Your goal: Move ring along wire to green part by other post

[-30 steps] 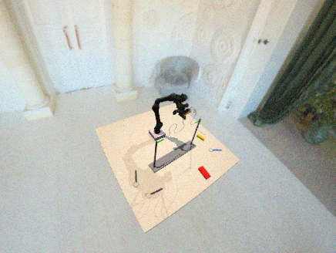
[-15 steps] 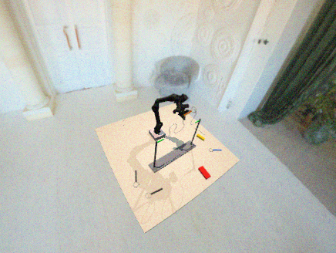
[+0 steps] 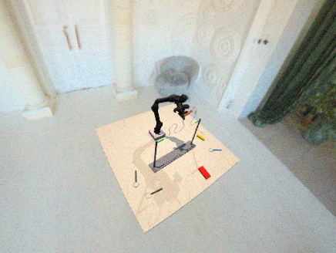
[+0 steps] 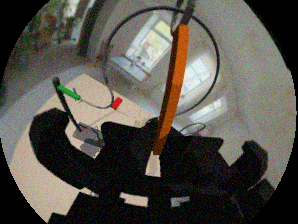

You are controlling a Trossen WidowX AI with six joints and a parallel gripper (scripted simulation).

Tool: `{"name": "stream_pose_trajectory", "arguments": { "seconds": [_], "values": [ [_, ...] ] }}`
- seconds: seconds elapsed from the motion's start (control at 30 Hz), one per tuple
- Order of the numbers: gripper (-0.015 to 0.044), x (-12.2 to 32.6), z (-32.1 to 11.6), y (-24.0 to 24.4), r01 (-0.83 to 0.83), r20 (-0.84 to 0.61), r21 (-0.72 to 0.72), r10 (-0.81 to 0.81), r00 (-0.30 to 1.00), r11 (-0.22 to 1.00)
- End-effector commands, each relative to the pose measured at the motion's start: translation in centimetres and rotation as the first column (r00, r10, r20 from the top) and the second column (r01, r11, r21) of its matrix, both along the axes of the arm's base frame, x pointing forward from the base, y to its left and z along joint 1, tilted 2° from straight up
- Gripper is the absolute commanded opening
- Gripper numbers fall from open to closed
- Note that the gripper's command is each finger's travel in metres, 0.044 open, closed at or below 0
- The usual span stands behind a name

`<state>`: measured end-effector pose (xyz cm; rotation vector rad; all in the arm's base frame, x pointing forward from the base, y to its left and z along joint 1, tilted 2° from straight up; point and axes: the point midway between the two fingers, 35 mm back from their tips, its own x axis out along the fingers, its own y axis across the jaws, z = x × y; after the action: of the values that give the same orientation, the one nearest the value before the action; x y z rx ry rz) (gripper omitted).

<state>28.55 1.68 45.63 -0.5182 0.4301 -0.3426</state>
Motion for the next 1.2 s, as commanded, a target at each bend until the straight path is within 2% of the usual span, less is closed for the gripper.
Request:
{"name": "stream_pose_trajectory", "arguments": {
  "seconds": [0.0, 1.17],
  "values": [
    [-0.0150, -0.1, 0.1, -0.2, 0.004, -0.003, -0.051, -0.004, 1.000, 0.999],
    [-0.0150, -0.2, 1.1, -1.2, 0.017, -0.029, -0.460, -0.034, 0.999, 0.888]
  ]
}}
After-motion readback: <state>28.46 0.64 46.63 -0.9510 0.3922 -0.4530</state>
